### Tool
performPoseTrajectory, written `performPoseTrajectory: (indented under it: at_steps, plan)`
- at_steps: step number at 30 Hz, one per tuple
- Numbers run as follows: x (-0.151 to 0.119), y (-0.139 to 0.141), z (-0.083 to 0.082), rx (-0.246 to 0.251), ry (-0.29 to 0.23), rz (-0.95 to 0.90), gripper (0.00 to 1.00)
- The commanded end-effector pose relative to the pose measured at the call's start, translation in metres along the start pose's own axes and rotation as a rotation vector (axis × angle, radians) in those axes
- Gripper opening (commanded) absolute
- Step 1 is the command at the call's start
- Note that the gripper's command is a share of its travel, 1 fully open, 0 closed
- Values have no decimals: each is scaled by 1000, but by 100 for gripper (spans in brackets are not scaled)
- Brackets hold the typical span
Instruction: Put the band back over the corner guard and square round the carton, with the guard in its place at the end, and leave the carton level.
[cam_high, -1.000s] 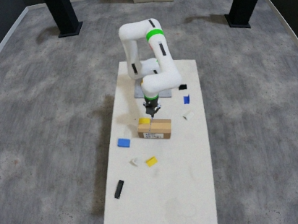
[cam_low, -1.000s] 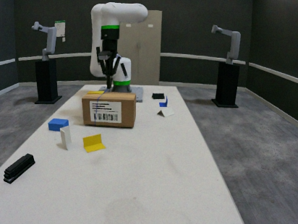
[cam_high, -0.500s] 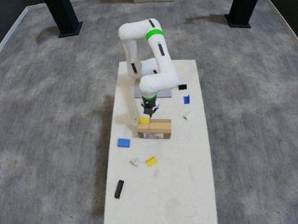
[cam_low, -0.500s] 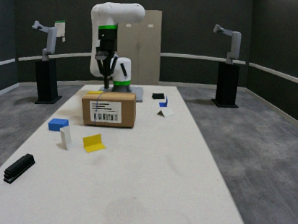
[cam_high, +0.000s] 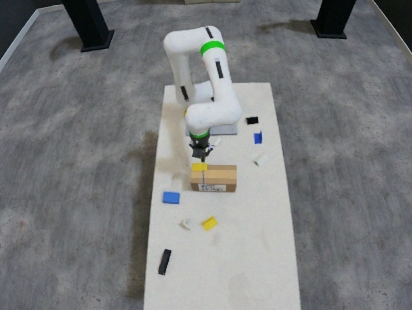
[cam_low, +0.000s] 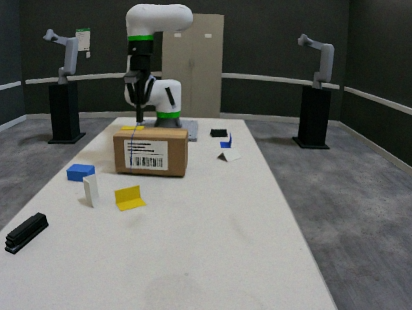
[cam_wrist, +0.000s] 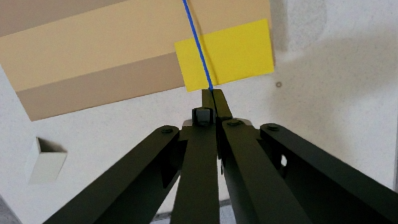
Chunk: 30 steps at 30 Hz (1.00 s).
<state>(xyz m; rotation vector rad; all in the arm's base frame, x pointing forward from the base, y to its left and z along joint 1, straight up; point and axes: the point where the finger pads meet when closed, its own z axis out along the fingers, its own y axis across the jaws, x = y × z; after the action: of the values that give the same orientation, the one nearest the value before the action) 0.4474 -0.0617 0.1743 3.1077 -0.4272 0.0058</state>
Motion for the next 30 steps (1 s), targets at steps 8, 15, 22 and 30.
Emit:
performPoseTrajectory:
  at_steps: [8, 15, 22, 30]
  plan:
    - [4, 15, -1, 0, 2, 0, 10]
    - [5, 19, -1, 0, 2, 0, 10]
    - [5, 19, -1, 0, 2, 0, 10]
    - [5, 19, -1, 0, 2, 0, 10]
